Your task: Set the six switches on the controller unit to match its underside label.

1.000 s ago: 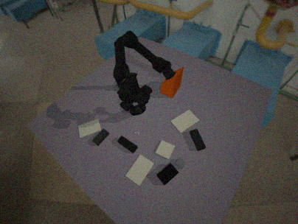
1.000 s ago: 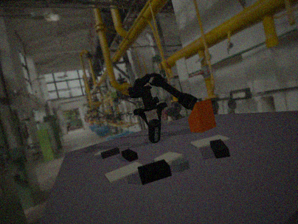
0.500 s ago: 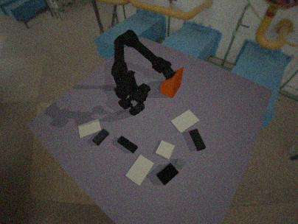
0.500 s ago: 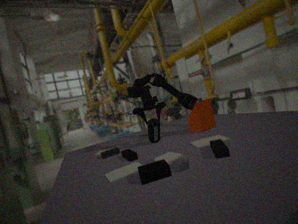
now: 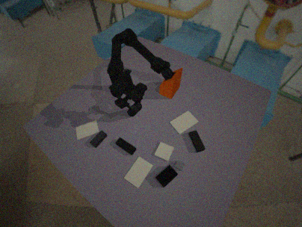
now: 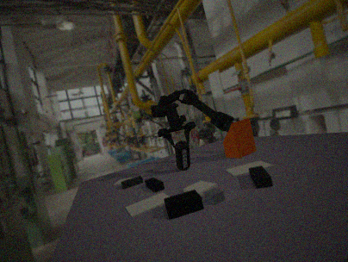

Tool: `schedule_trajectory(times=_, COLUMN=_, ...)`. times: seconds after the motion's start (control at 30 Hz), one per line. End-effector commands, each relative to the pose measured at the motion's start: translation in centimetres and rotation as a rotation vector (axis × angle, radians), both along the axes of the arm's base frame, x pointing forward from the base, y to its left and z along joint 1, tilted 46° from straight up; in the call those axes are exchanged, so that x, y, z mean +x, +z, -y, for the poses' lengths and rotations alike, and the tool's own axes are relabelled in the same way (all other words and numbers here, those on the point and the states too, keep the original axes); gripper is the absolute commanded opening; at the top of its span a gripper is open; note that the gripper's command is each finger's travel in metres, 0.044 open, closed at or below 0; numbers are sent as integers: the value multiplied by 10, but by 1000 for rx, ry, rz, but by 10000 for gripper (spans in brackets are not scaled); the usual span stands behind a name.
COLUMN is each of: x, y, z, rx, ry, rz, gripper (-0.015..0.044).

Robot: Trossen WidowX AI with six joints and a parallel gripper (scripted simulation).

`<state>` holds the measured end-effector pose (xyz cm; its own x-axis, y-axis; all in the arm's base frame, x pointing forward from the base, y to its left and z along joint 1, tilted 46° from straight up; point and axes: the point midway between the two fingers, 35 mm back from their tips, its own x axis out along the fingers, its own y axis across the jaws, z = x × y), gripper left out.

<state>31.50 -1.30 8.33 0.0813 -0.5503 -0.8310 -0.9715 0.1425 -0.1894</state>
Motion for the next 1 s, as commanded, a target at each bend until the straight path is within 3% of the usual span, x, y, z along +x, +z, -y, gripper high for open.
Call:
schedule_trajectory(times=0.0, x=-2, y=4, z=4, rx=1, ry=5, rz=-2, gripper=336)
schedule_trajectory(times=0.97, x=-7, y=23, z=18, rx=32, ry=11, rz=3, gripper=336)
